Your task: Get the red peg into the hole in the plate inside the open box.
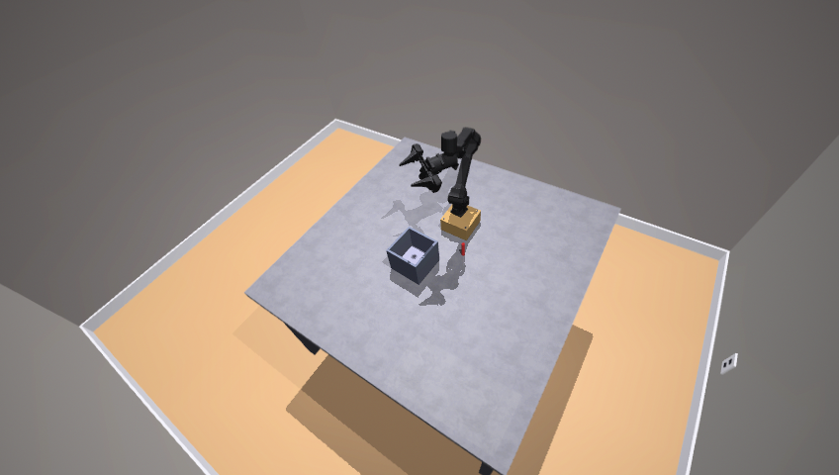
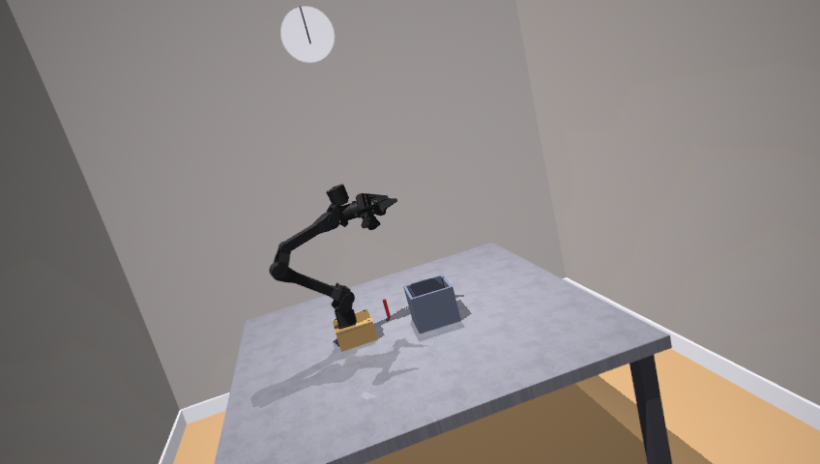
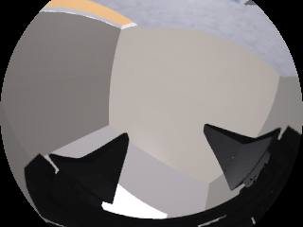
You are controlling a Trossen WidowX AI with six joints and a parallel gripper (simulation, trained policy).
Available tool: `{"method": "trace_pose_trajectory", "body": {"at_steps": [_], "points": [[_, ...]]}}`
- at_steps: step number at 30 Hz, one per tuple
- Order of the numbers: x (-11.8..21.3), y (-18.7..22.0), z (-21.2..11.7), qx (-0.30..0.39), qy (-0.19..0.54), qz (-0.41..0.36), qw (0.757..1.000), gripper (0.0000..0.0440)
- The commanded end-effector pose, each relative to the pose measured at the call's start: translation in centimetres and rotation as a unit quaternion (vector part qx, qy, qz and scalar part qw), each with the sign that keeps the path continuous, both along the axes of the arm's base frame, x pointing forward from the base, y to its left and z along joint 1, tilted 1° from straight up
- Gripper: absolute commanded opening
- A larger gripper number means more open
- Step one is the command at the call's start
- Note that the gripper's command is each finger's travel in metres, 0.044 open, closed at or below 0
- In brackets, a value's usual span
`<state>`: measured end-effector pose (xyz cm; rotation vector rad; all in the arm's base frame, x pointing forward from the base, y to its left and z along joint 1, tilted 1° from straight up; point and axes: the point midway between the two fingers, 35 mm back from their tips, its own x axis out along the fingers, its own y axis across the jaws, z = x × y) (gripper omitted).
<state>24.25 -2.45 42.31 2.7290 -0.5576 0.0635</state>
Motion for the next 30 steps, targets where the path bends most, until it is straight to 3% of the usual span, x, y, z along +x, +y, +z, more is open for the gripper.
{"method": "trace_pose_trajectory", "body": {"at_steps": [1,16,30], "points": [[1.2,2.1,-1.3,-0.004,0.041,0.049,0.998,0.0440],[3.3,8.8,-7.6,-0.078,0.209,0.196,0.955,0.0440],[2.6,11.9,-14.7,-0.180,0.368,0.298,0.862,0.0440]]}}
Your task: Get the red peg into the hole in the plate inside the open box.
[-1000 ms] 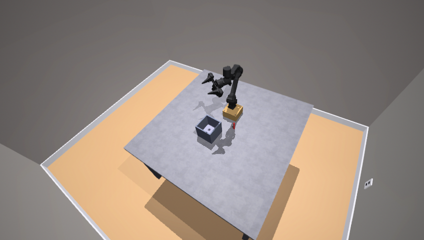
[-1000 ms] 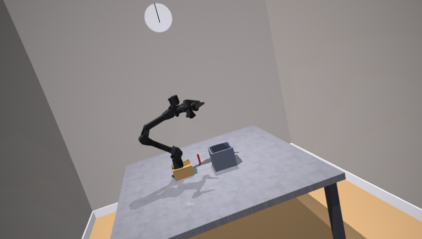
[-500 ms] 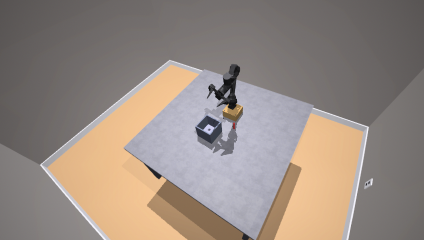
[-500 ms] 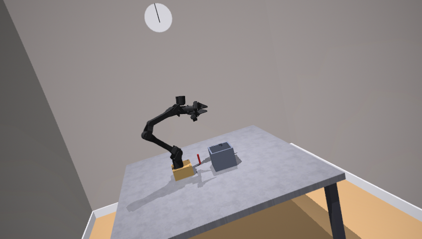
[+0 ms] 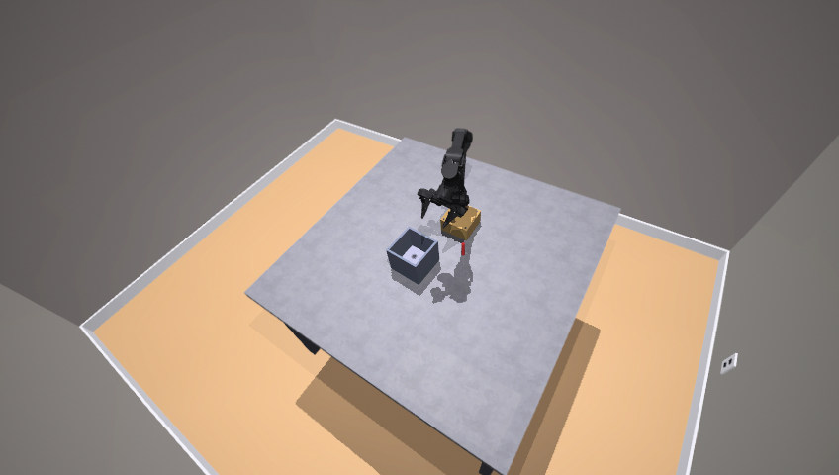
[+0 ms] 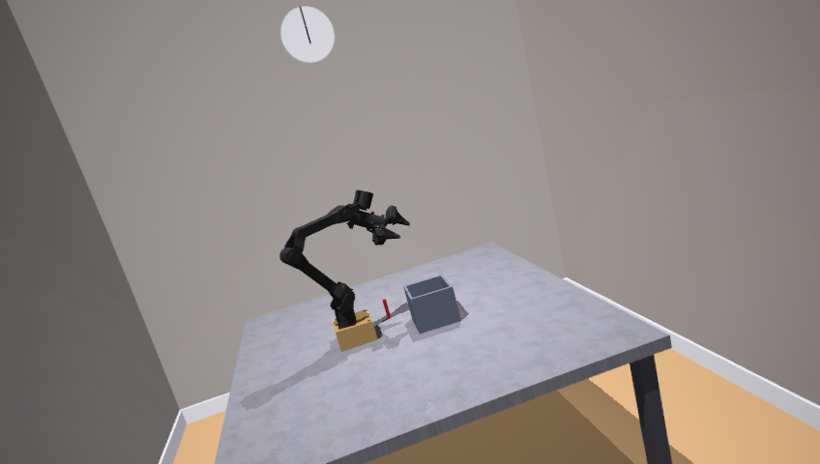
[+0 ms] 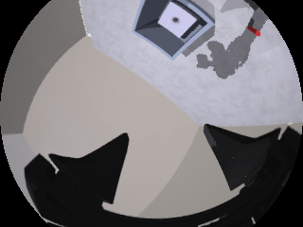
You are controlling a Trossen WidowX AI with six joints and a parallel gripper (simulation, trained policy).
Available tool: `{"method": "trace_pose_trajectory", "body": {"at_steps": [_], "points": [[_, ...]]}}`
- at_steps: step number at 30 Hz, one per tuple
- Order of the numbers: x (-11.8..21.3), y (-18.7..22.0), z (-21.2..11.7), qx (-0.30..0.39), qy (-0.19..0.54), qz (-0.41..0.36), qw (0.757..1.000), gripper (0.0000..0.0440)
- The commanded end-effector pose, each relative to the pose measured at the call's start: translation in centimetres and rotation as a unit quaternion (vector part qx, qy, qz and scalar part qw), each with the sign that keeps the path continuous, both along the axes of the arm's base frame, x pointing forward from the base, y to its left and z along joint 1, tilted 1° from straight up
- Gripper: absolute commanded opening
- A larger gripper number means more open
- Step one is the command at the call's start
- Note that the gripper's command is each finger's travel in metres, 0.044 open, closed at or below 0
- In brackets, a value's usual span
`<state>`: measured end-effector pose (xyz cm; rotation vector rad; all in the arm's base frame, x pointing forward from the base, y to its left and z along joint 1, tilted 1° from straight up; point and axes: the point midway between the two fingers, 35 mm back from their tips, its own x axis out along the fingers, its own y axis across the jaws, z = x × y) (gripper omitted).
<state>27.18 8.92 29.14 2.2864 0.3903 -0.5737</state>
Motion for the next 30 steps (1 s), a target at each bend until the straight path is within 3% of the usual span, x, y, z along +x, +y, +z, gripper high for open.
{"method": "trace_pose_trajectory", "body": {"at_steps": [1,14,30], "points": [[-0.5,0.7,-2.0,-0.034,0.048,0.040,0.997,0.0440],[-3.1,2.6,-8.4,-0.106,0.192,0.161,0.962,0.0440],[-7.3,4.7,-14.8,-0.159,0.333,0.296,0.881,0.0440]]}}
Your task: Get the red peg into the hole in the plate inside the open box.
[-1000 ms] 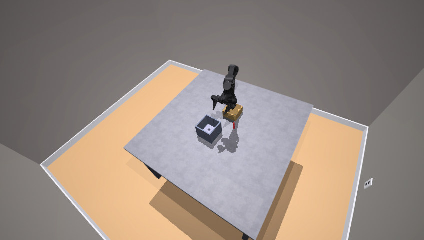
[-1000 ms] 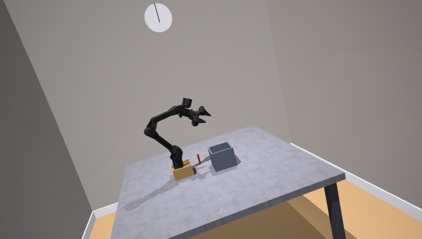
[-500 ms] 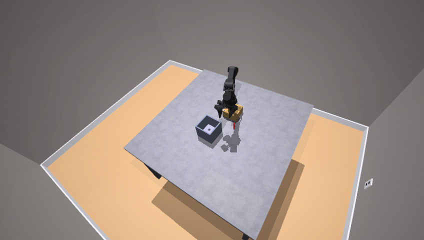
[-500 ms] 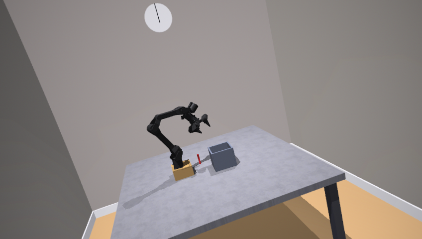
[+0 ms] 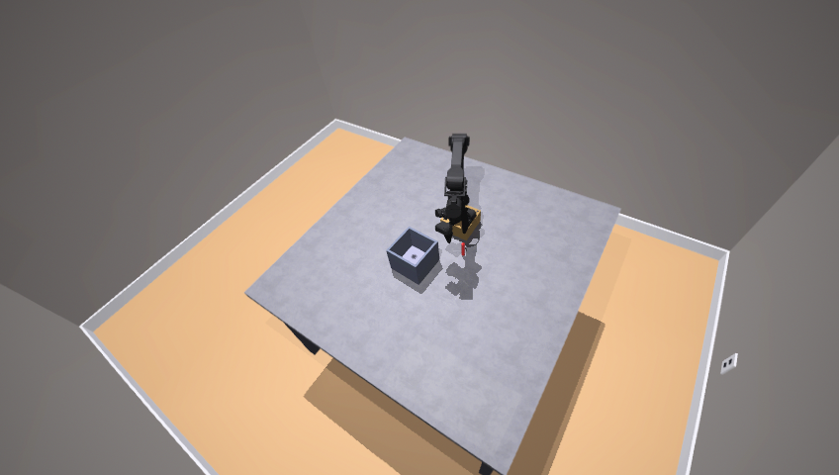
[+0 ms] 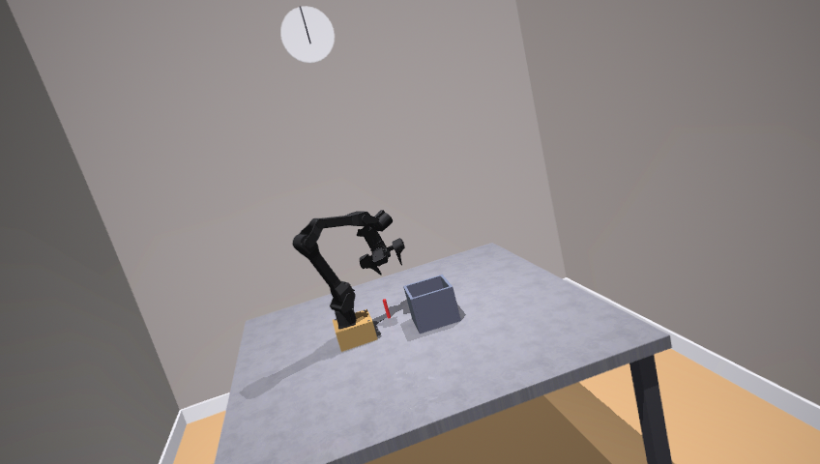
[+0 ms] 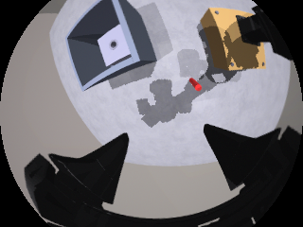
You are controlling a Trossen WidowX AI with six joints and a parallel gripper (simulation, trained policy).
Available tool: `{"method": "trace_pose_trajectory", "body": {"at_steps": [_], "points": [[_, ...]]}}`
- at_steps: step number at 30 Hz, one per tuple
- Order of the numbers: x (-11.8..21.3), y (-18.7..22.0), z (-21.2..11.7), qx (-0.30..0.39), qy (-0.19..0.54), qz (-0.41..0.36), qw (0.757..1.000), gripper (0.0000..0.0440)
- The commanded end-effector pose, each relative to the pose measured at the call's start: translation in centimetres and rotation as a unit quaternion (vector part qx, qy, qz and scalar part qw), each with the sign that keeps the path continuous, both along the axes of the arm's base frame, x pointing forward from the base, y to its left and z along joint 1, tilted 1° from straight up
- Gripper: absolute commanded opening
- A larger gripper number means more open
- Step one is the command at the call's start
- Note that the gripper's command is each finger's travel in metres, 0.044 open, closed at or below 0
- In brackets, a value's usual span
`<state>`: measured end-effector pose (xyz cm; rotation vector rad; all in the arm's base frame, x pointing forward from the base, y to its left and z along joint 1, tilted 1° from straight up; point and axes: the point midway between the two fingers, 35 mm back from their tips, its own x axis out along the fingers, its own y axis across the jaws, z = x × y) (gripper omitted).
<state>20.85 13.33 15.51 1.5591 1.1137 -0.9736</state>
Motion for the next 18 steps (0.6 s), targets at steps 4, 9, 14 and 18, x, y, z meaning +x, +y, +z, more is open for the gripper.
{"method": "trace_pose_trajectory", "body": {"at_steps": [4,9,14,18], "points": [[-2.0,0.5,-2.5,-0.026,0.064,0.059,0.996,0.0440],[-3.2,0.5,-4.2,-0.046,0.100,0.091,0.990,0.0440],[-4.2,0.3,-5.8,-0.065,0.129,0.119,0.982,0.0440],[-4.8,0.1,-7.0,-0.079,0.147,0.138,0.976,0.0440]]}}
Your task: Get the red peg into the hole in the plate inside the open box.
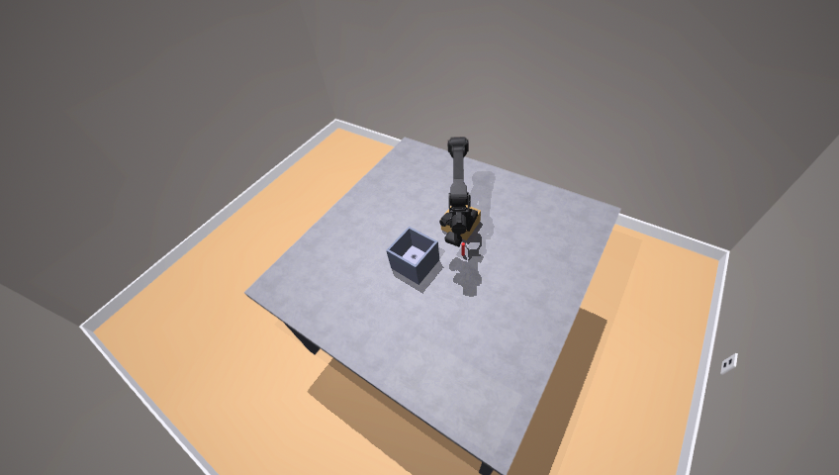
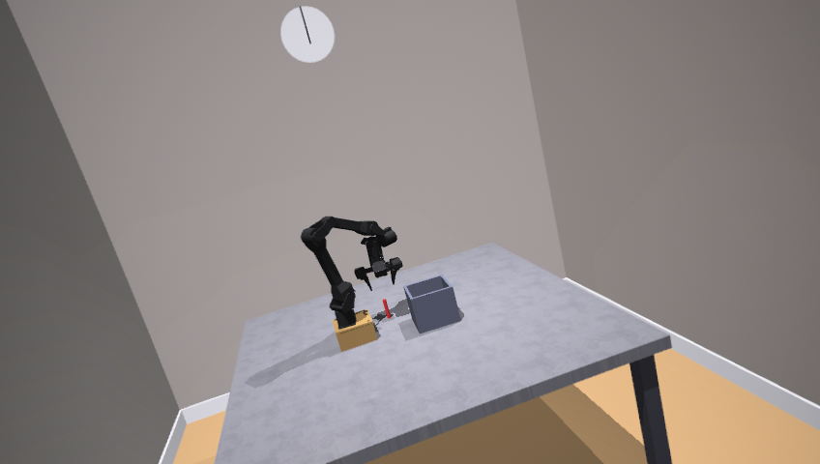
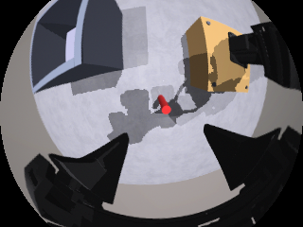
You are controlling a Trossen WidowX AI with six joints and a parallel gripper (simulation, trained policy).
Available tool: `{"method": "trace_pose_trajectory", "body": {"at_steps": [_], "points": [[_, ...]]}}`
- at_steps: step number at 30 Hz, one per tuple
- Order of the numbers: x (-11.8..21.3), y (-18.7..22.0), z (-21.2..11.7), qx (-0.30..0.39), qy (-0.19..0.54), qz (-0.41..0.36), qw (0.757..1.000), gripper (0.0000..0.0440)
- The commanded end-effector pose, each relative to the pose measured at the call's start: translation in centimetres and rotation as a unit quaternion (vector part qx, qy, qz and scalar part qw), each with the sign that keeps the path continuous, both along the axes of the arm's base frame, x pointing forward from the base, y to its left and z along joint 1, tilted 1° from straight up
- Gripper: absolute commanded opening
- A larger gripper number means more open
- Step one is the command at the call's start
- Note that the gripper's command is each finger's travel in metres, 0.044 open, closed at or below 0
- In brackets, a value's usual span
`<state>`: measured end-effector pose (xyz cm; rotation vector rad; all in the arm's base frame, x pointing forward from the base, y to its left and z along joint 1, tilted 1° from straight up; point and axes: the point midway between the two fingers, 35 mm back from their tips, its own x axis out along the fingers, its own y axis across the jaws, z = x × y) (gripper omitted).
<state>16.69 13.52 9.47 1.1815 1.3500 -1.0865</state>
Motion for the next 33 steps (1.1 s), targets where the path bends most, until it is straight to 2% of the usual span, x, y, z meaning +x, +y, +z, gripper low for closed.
{"method": "trace_pose_trajectory", "body": {"at_steps": [1,13,23,26,33], "points": [[-0.7,-0.2,-1.3,-0.014,0.020,0.025,0.999,0.0440],[-1.2,-0.9,-5.3,-0.042,0.037,0.056,0.997,0.0431],[-1.2,-1.1,-8.3,-0.051,0.034,0.056,0.997,0.0389],[-1.2,-1.0,-9.0,-0.051,0.032,0.055,0.997,0.0348],[-0.5,-0.2,-10.5,-0.043,0.027,0.064,0.997,0.0169]]}}
